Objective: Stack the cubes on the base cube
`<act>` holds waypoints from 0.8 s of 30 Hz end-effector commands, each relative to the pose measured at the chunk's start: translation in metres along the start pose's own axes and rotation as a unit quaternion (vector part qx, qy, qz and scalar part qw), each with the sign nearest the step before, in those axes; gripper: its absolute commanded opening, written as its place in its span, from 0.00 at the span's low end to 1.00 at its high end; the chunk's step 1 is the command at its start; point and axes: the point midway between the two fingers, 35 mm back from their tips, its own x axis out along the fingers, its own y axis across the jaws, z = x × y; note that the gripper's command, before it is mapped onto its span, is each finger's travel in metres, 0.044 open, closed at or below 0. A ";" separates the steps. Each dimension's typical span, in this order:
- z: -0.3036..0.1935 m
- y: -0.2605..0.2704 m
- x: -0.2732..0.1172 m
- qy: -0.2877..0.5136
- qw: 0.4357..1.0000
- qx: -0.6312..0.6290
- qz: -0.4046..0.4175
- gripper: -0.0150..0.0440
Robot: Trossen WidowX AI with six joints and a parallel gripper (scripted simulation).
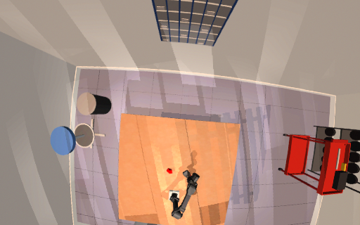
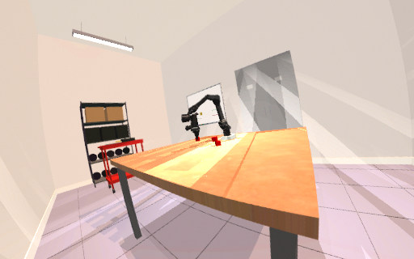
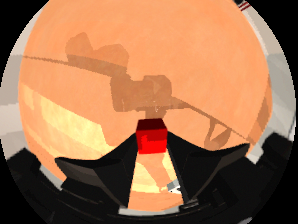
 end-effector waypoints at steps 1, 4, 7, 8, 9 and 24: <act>0.002 0.002 -0.018 -0.008 1.000 -0.001 0.005 0.43; 0.002 0.001 -0.027 -0.008 1.000 -0.001 0.005 0.43; 0.001 0.001 -0.037 -0.008 1.000 -0.001 0.005 0.43; 0.000 0.001 -0.040 -0.008 1.000 -0.001 0.005 0.43; 0.000 0.001 -0.043 -0.008 1.000 -0.001 0.005 0.43; -0.007 0.006 -0.067 -0.008 1.000 0.006 0.005 0.43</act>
